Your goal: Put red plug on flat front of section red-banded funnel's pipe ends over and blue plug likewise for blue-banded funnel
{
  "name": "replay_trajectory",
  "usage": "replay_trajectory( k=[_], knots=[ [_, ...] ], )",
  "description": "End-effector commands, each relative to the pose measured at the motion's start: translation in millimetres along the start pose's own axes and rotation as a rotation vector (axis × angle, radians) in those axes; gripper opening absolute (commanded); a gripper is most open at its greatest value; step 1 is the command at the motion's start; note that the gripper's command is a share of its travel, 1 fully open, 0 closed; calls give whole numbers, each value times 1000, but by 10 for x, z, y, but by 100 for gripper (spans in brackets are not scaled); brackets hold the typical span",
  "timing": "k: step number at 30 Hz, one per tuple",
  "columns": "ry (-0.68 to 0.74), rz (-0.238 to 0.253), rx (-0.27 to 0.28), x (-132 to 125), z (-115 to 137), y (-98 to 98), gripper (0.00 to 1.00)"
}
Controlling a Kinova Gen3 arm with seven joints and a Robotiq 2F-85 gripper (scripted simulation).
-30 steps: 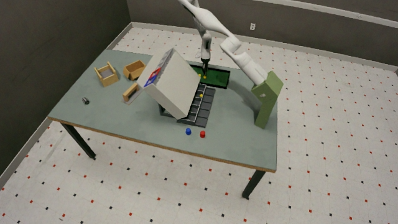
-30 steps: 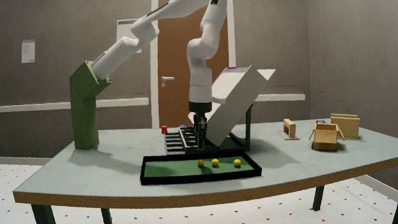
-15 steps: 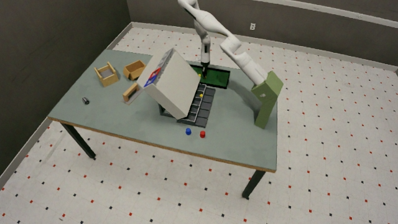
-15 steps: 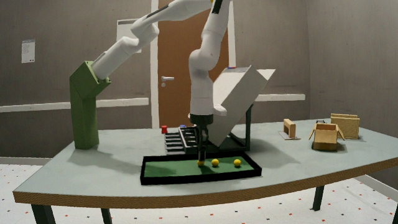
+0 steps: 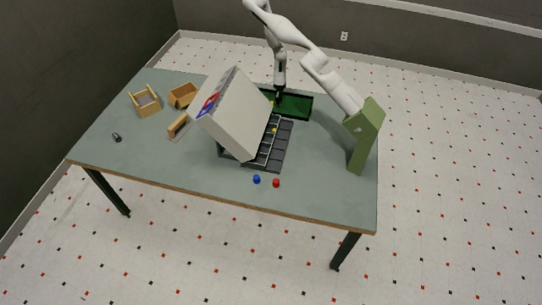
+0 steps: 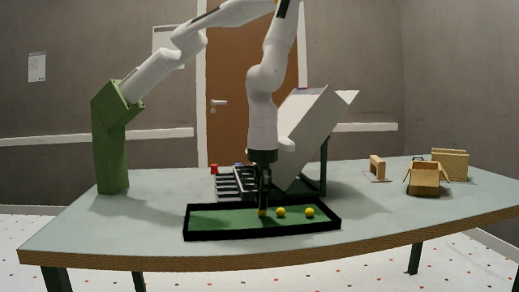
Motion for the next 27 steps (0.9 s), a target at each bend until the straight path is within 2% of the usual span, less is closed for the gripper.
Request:
replay_trajectory(
  k=[1, 11, 12, 27],
  knots=[
    [0, -1, 0, 3, 0, -4, 50],
    [0, -1, 0, 3, 0, -4, 50],
    [0, -1, 0, 7, 2, 76, 50],
    [0, -1, 0, 7, 2, 76, 50]
  ],
)
Point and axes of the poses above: the point where the finger pads meet when closed, its own y axis out along the fingers, its own x axis across the jaws, z = x × y, the point moved 6 cm from there along -y, back along the fingers, and after that the axes turned 9 degrees about -y, right-handed, at the moved point
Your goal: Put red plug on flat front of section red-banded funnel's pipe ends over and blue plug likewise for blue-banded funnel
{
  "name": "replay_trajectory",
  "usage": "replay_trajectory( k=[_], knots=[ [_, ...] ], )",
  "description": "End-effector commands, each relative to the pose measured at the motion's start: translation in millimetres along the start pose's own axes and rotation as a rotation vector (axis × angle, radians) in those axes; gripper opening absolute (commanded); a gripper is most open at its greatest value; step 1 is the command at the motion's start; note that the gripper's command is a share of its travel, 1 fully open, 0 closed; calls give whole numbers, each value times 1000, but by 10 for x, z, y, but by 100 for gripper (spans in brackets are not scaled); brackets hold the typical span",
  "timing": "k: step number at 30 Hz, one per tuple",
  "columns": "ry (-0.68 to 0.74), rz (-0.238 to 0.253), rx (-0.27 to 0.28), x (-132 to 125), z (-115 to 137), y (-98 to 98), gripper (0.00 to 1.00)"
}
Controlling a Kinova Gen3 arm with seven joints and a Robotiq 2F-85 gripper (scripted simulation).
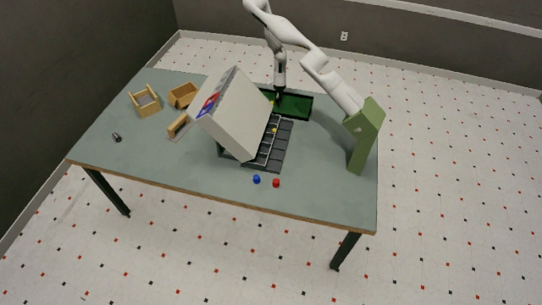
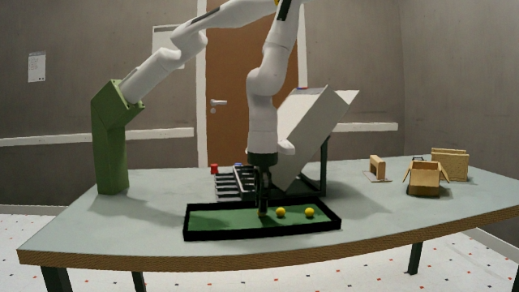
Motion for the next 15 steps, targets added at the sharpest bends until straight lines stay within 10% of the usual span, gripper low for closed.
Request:
replay_trajectory(
  k=[1, 15],
  knots=[
    [0, -1, 0, 3, 1, -4, 50],
    [0, -1, 0, 8, 3, 75, 50]
  ],
)
Point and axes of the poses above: the point where the finger pads meet when closed, its own y axis out along the fingers, its own x axis across the jaws, z = x × y, the point moved 6 cm from there along -y, back along the fingers, and after that the axes turned 9 degrees about -y, right-handed, at the moved point
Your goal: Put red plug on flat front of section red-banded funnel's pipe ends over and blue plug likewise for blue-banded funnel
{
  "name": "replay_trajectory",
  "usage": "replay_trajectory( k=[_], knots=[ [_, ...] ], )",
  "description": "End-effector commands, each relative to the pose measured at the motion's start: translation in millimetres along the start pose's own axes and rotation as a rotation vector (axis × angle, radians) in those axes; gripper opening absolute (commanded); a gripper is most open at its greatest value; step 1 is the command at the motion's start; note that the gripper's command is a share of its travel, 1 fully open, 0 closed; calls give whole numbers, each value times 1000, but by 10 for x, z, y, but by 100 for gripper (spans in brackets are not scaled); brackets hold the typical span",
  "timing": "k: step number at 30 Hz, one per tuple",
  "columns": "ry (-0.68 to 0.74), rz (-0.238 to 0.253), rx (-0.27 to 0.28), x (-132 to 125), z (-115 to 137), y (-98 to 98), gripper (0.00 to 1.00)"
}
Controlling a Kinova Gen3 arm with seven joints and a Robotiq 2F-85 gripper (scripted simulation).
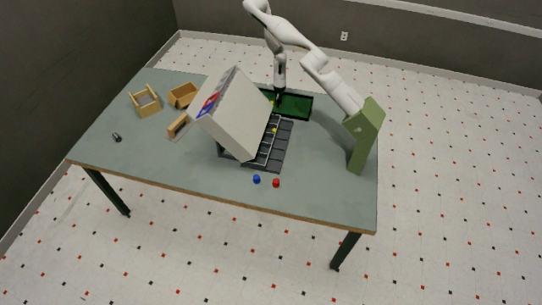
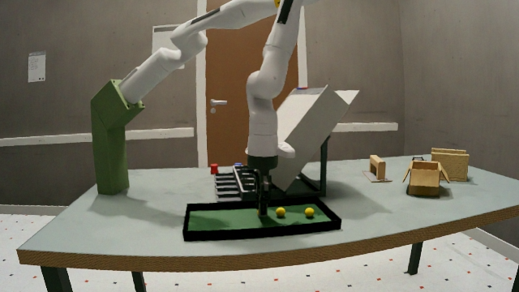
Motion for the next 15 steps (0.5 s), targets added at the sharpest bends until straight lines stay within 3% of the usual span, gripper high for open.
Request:
replay_trajectory(
  k=[1, 4, 15],
  knots=[
    [0, -1, 0, 2, 1, -3, 50],
    [0, -1, 0, 8, 3, 76, 50],
    [0, -1, 0, 8, 3, 76, 50]
  ],
)
Point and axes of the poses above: the point where the finger pads meet when closed, its own y axis out along the fingers, its own x axis across the jaws, z = x × y, the point moved 6 cm from there along -y, back along the fingers, and after that the axes turned 9 degrees about -y, right-handed, at the moved point
